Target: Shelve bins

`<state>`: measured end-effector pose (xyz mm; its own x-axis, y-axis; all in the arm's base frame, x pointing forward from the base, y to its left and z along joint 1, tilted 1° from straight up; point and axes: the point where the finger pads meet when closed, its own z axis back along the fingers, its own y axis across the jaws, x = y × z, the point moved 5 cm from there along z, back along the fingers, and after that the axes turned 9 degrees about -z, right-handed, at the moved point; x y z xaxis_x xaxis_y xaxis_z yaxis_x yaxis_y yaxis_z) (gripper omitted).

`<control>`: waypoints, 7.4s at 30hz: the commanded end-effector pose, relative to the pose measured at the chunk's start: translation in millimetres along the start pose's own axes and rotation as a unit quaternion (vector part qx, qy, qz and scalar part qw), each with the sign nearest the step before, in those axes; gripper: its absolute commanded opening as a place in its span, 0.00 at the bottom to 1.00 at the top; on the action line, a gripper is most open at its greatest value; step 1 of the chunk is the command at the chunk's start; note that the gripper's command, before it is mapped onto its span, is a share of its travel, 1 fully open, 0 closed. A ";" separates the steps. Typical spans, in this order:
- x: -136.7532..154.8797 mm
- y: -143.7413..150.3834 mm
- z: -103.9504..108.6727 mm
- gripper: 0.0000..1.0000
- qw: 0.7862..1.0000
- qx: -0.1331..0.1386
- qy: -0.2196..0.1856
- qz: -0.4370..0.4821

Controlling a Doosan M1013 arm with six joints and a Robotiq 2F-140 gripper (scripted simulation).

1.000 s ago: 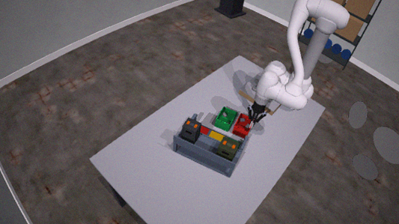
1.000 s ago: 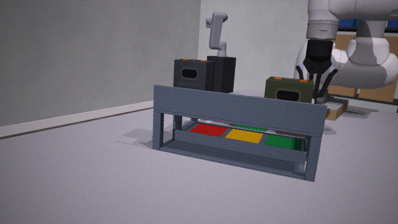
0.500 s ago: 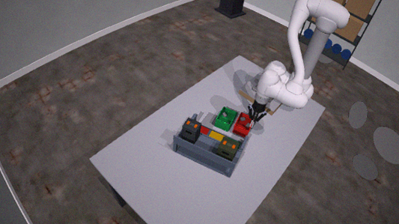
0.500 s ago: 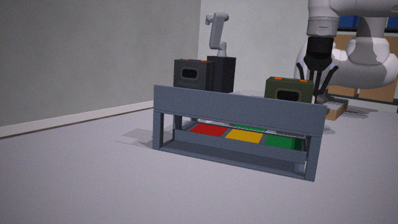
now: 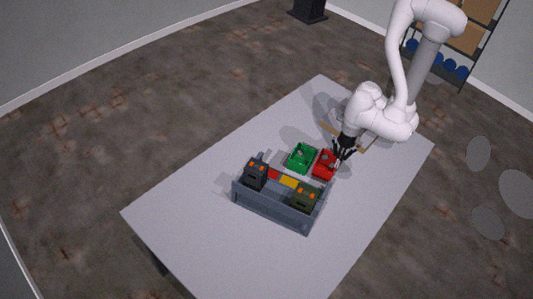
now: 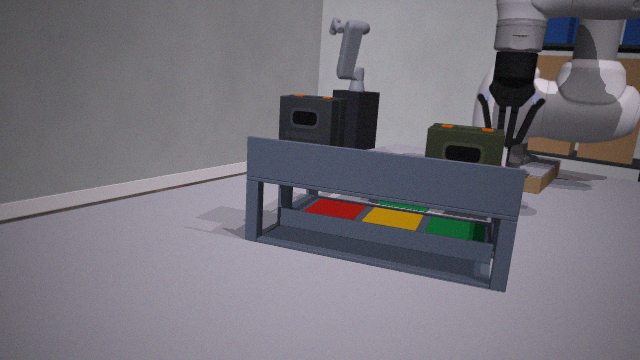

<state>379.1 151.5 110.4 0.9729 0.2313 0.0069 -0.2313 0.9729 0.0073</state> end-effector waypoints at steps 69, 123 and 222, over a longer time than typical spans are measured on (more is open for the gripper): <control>0.0 0.0 55.5 0.10 1.000 0.000 0.000 0.000; 2.2 -18.2 56.0 0.10 1.000 0.000 0.000 0.000; 27.7 -239.2 56.2 0.10 1.000 0.000 0.000 -0.001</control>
<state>460.9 -74.8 165.0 0.9732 0.2298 0.0069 -0.2299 0.9732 0.0074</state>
